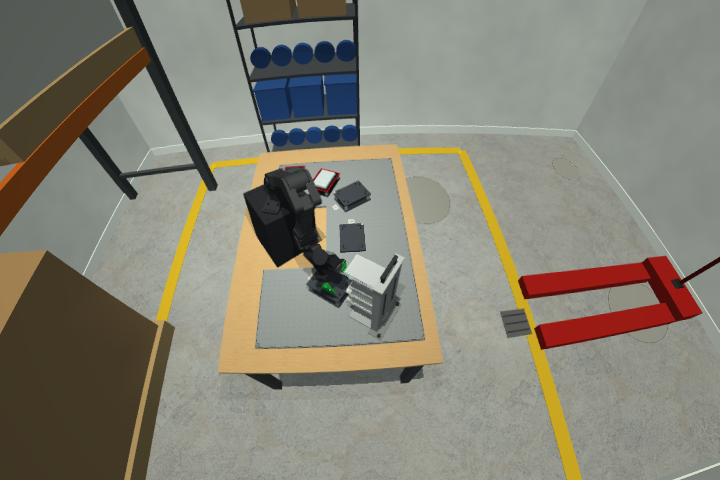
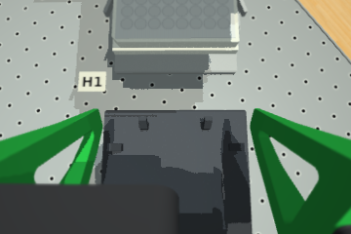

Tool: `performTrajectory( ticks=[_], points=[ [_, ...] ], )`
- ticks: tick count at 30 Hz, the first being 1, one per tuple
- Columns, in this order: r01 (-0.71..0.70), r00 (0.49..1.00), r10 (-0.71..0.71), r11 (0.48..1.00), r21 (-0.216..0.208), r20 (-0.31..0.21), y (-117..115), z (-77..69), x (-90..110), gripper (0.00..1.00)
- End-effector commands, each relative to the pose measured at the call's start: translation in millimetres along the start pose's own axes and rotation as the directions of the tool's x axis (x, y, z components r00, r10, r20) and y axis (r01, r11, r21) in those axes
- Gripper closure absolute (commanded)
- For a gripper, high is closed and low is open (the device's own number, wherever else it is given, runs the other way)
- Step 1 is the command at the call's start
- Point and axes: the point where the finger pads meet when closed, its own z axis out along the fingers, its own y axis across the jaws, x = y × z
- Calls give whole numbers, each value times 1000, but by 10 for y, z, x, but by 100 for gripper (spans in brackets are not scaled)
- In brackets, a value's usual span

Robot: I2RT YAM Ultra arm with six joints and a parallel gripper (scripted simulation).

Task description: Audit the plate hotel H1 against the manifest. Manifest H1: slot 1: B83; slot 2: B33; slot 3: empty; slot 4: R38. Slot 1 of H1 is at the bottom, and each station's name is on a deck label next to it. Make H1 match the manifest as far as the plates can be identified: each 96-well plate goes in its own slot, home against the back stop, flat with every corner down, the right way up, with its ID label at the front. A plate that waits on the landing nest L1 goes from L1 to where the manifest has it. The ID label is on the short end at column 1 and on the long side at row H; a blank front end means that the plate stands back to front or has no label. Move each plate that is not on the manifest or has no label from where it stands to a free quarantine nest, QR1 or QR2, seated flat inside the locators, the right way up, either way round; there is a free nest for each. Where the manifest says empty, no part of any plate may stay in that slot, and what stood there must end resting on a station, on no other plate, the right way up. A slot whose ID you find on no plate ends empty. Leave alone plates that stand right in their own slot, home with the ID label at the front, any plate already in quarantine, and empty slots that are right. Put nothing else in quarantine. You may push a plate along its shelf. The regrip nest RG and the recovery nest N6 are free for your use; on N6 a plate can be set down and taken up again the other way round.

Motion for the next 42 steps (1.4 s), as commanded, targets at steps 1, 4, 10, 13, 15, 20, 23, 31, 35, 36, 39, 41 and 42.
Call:
performTrajectory(
  ticks=[1,4,10,13,15,20,23,31,35,36,39,41,42],
  points=[
    [5,1000,-5,1000,1,19,-12,3,-84,0],
    [5,1000,-5,1000,1,19,-12,3,-84,0],
    [5,1000,-5,1000,1,19,-12,3,-84,0],
    [5,1000,-5,1000,1,19,-12,3,-84,0],
    [2,1000,-2,1000,2,24,-17,-71,-57,0],
    [7,1000,-8,1000,5,28,-28,-136,-16,0],
    [7,1000,-8,1000,5,28,-28,-171,20,0],
    [8,1000,-9,1000,6,29,-28,-256,61,0],
    [8,1000,-9,1000,6,29,-27,-321,78,0],
    [8,1000,-9,1000,6,29,-26,-337,83,0],
    [9,1000,-9,1000,6,29,-25,-385,95,0],
    [9,1000,-9,1000,6,29,-25,-418,104,0],
    [9,1000,-9,1000,6,29,-24,-434,108,0]
  ],
)
